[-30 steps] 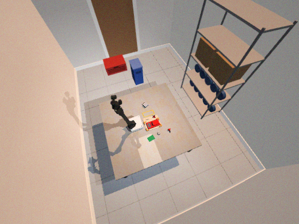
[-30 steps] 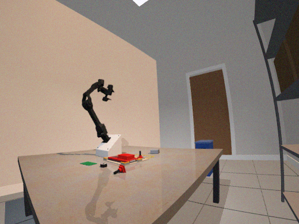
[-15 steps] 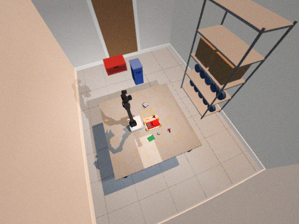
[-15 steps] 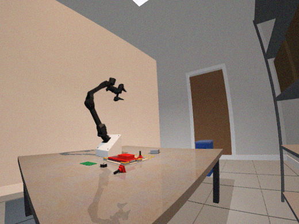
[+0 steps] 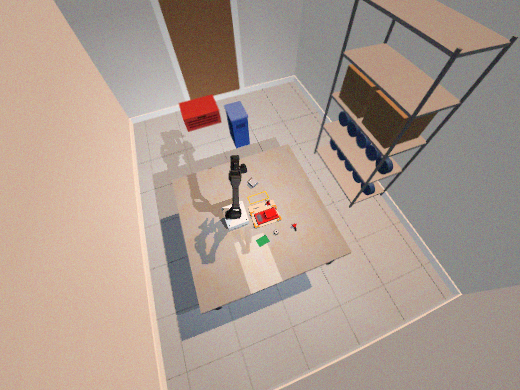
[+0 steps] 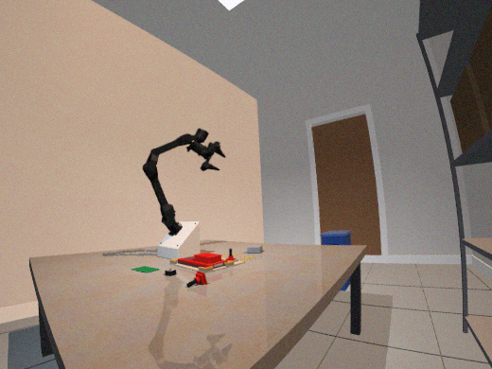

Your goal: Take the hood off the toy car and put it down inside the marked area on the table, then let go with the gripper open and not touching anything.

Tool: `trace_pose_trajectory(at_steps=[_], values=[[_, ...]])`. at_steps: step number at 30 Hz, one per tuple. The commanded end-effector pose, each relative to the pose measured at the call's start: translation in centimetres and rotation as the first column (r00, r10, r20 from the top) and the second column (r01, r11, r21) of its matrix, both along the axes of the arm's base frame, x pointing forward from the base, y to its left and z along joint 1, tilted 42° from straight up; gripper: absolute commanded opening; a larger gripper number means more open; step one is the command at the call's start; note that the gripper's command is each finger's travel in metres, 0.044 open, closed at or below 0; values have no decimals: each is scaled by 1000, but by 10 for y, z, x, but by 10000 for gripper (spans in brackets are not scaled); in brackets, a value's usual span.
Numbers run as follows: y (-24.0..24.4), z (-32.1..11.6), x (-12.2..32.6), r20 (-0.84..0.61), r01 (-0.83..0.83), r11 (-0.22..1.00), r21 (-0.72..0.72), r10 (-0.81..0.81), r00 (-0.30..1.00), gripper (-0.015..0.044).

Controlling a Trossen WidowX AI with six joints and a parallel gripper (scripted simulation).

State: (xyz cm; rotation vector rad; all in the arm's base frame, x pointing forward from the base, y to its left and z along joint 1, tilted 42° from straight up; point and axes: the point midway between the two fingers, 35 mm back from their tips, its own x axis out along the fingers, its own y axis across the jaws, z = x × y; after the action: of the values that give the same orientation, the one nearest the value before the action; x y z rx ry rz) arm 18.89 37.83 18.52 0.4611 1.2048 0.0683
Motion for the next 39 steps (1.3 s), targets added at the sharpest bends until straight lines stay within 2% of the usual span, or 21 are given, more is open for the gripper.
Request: trace_pose_trajectory(at_steps=[1,14,24,39], values=[[-22,-9,30,28,27,998,-61,-25,999,440],[-115,-41,118,87,89,944,-318,-65,994,440],[-190,-58,155,91,144,859,-491,-114,989,440],[-337,-93,182,-97,-1,648,-762,-112,989,440]])
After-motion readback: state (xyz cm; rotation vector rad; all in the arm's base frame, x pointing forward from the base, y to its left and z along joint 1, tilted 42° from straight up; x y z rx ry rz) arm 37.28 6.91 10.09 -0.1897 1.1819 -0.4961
